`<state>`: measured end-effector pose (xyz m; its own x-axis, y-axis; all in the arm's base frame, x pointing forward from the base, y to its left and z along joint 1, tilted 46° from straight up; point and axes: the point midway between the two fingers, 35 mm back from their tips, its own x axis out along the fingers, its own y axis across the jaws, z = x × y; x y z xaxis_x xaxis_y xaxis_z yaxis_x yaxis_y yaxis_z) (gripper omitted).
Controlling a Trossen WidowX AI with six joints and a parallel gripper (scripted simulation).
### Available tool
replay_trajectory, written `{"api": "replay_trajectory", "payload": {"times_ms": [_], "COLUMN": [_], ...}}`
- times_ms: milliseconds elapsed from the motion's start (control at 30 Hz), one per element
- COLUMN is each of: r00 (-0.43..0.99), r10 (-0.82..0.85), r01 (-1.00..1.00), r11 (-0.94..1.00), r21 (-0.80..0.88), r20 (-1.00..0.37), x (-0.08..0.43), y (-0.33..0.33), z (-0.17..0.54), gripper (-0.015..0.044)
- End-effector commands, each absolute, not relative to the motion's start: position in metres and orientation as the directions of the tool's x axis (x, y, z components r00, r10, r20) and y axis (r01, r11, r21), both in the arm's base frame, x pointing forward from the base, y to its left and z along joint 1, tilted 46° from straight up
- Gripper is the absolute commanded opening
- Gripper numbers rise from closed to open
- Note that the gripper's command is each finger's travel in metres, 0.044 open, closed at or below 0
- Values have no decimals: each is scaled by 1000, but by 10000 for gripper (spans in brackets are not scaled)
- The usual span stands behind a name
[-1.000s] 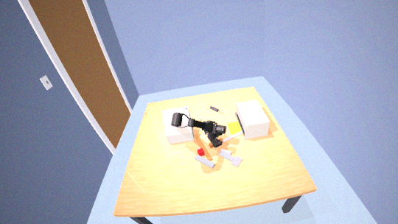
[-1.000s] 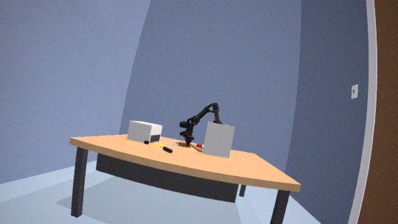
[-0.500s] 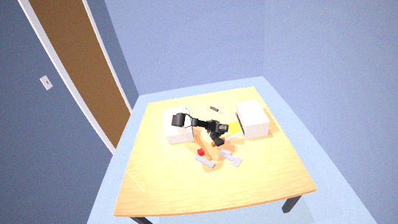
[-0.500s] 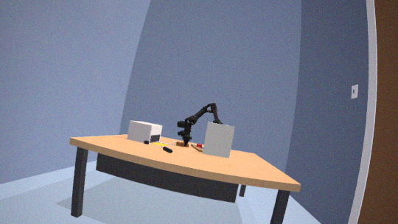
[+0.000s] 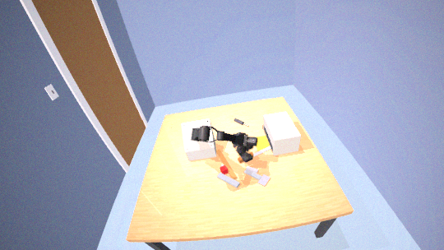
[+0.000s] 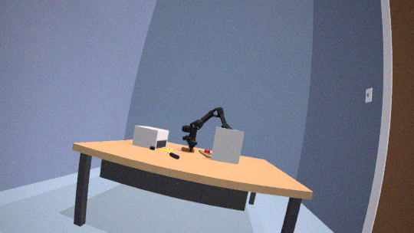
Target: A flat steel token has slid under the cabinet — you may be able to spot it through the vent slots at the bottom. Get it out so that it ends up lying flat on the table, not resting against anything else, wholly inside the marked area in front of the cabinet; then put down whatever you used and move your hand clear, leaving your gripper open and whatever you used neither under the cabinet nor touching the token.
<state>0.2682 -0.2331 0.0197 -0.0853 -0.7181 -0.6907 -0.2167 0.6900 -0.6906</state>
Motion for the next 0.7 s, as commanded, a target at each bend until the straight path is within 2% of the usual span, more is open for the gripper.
{"api": "replay_trajectory", "payload": {"times_ms": [0, 667], "r00": [-83, -82], "r10": [-719, -719], "r01": [-213, -212], "r11": [689, 689], "r21": [-693, -693], "r20": [-690, -690], "x": [276, 299], "y": [-233, -231], "z": [19, 14], "gripper": [0, 0]}}
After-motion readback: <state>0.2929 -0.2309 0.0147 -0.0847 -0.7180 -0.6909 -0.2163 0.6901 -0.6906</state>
